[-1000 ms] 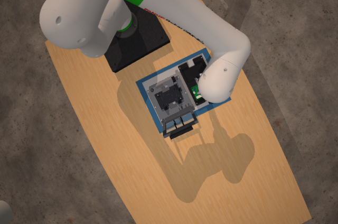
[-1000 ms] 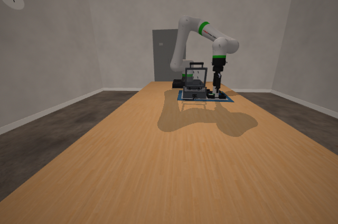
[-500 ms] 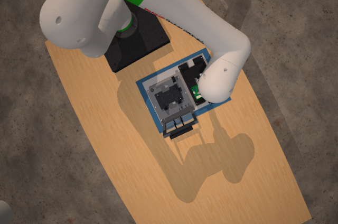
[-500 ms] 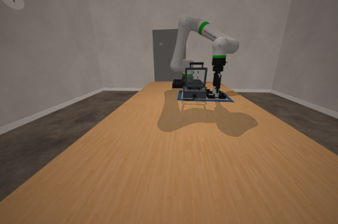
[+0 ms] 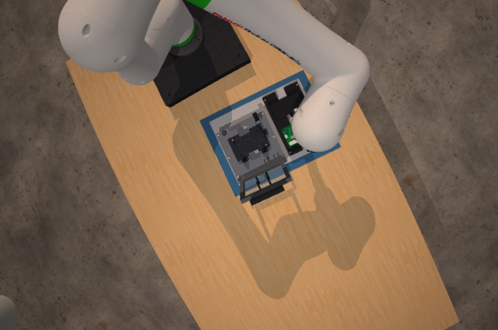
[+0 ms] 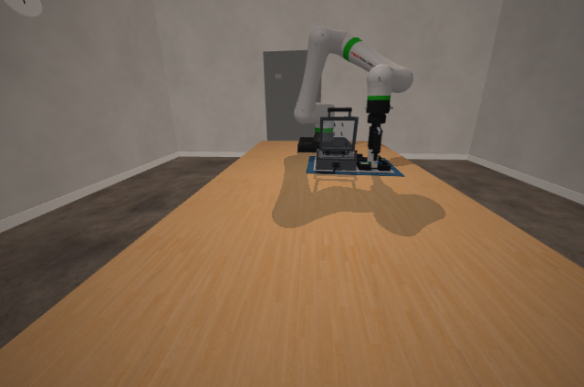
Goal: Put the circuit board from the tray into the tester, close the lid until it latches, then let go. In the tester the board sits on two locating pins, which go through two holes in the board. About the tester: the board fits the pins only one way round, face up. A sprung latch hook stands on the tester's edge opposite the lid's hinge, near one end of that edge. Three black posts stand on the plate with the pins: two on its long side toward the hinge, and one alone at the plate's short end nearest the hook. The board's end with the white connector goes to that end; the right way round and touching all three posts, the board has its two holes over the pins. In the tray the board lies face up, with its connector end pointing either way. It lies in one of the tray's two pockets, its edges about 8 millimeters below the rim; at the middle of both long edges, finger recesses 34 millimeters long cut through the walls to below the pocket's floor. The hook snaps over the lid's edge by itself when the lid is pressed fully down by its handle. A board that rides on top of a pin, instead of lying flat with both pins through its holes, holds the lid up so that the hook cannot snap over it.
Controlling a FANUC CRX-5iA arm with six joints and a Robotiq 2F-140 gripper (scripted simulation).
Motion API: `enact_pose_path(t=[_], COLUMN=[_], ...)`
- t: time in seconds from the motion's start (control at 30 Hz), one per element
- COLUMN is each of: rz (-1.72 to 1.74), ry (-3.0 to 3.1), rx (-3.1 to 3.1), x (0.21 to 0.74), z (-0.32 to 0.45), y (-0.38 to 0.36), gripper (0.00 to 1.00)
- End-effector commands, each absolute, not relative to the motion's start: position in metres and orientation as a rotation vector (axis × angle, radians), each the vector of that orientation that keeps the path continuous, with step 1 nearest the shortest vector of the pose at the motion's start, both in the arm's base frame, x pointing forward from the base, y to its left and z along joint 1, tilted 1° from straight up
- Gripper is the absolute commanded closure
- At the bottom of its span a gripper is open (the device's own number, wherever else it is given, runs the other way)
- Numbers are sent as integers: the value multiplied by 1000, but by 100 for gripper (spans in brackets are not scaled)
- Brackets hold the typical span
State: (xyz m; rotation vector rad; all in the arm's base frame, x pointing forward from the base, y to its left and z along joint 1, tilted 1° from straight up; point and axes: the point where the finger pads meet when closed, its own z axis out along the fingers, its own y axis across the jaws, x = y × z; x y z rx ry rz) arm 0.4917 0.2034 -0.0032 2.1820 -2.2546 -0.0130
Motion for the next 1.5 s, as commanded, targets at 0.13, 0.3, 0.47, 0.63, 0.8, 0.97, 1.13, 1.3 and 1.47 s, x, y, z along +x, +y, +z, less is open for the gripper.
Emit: enact_pose_path(t=[0.13,0.3,0.47,0.63,0.8,0.97,1.13,1.3,1.47], rz=[-13,-13,-13,-13,-13,-13,-13,-13,-13], ry=[-2255,-2255,-2255,-2255,-2255,-2255,-2255,-2255,-2255], rx=[2182,2182,2182,2182,2182,2182,2182,2182,2182], x=[492,492,492,492,492,492,492,492,492], z=[-3,-3,-3,-3,-3,-3,-3,-3,-3], y=[203,203,203,203,203,203,203,203,203], gripper=[53,53,54,54,54,54,54,54,54])
